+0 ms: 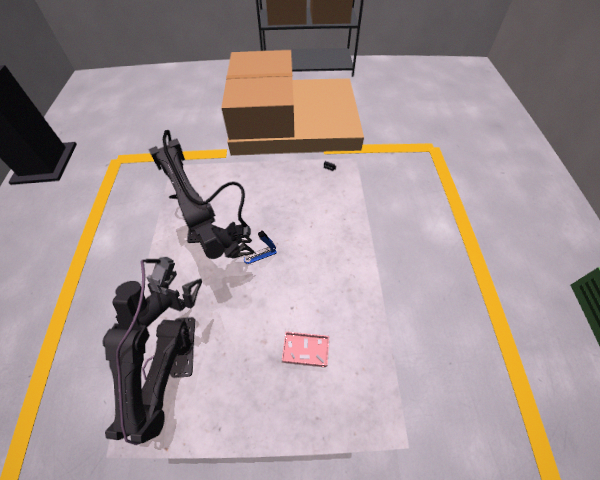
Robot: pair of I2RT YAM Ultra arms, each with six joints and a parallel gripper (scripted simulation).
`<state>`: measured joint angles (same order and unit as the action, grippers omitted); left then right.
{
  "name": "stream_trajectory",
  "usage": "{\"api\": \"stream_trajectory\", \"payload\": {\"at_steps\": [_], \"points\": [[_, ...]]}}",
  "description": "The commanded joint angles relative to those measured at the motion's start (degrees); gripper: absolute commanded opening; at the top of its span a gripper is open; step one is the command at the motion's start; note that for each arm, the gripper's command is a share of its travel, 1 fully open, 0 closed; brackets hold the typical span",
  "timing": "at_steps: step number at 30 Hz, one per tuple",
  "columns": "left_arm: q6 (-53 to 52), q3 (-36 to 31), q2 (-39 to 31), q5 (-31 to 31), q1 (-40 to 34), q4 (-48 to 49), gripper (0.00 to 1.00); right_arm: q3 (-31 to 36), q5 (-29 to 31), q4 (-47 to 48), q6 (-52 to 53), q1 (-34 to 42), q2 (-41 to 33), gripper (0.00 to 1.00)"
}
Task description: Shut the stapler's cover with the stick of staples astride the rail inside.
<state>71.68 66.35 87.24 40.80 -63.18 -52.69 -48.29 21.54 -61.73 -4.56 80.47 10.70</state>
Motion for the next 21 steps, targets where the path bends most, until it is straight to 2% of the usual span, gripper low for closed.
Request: {"api": "stream_trajectory", "payload": {"at_steps": [1, 6, 13, 15, 17, 19, 21], "points": [[-5.0, 4.5, 1.3, -8.8, 2.7, -5.5, 0.5, 0.0, 0.6, 0.2, 0.6, 0.7, -0.4, 1.0], [-8.5, 13.4, 2.7, -22.9, 10.6, -12.0, 0.5, 0.0, 0.6, 0.2, 0.6, 0.7, -0.4, 1.0], [-11.8, 23.4, 6.6, -38.2, 19.7, -20.3, 0.5, 0.0, 0.6, 0.2, 0.6, 0.7, -0.4, 1.0], [-12.6, 25.7, 7.8, -37.5, 22.0, -25.6, 0.5, 0.0, 0.6, 0.2, 0.6, 0.7, -0.4, 1.0], [-12.6, 25.7, 7.8, -37.5, 22.0, -25.6, 0.5, 0.0, 0.6, 0.2, 0.6, 0.7, -0.4, 1.0], [-14.9, 28.0, 9.3, -35.6, 24.9, -31.3, 0.5, 0.0, 0.6, 0.2, 0.6, 0.7, -0.4, 1.0], [-16.7, 28.3, 10.0, -36.6, 26.9, -31.3, 0.5, 0.0, 0.6, 0.2, 0.6, 0.7, -0.4, 1.0]]}}
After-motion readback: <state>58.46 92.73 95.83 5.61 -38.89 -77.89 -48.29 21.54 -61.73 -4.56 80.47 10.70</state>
